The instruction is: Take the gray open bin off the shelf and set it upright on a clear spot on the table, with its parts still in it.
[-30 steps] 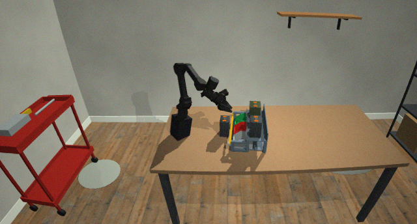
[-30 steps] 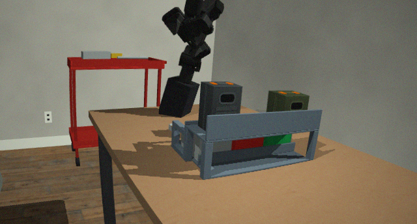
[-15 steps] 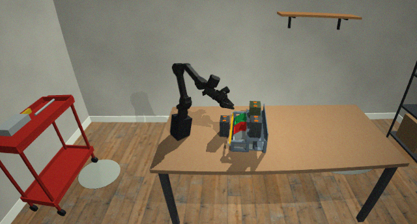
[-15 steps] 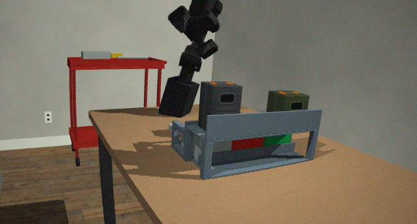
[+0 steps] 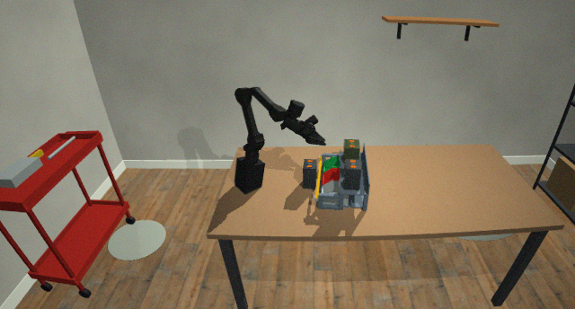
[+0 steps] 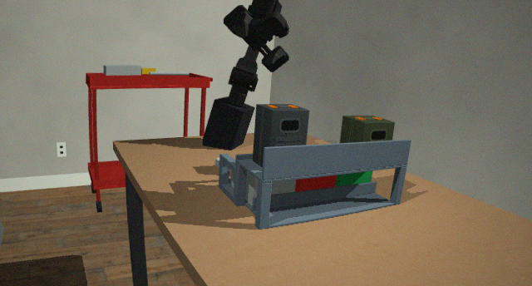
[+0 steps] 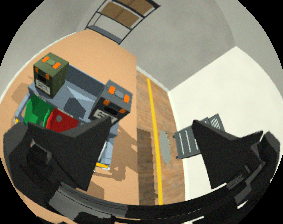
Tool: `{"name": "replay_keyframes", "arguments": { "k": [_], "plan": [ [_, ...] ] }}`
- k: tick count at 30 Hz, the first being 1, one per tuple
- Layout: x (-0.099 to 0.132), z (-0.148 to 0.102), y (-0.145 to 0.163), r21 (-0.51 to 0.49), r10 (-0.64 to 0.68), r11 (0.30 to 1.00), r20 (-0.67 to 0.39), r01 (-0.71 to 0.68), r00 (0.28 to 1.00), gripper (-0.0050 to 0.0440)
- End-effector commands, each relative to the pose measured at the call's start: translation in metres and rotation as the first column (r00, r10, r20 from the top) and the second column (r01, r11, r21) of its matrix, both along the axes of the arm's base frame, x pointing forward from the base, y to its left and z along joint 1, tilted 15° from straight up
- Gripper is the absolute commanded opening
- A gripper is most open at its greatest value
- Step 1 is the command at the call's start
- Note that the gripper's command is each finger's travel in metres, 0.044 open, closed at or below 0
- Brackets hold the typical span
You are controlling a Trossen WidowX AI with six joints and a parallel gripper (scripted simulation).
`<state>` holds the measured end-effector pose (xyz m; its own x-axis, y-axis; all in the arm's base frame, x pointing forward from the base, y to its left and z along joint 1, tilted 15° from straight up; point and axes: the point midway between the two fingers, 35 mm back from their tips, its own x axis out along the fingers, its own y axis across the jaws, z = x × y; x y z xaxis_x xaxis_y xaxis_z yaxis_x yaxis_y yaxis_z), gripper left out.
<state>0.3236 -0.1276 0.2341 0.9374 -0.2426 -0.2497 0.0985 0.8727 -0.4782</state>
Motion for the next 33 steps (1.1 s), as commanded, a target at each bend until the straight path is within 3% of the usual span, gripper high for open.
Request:
{"name": "replay_keyframes", "arguments": {
  "k": [1,3,15,20,33],
  "plan": [
    [0.003,0.020,0.015,0.027,0.016,0.999,0.065,-0.018,0.998,0.0440],
    [0.005,0.029,0.027,0.057,0.024,0.998,0.099,-0.030,0.995,0.0440],
    [0.005,0.029,0.027,0.057,0.024,0.998,0.099,-0.030,0.995,0.0440],
    [0.006,0.048,0.056,0.139,0.049,0.988,0.177,-0.074,0.983,0.0440],
    [0.005,0.050,0.061,0.154,0.056,0.984,0.186,-0.086,0.981,0.0440]
  ]
}}
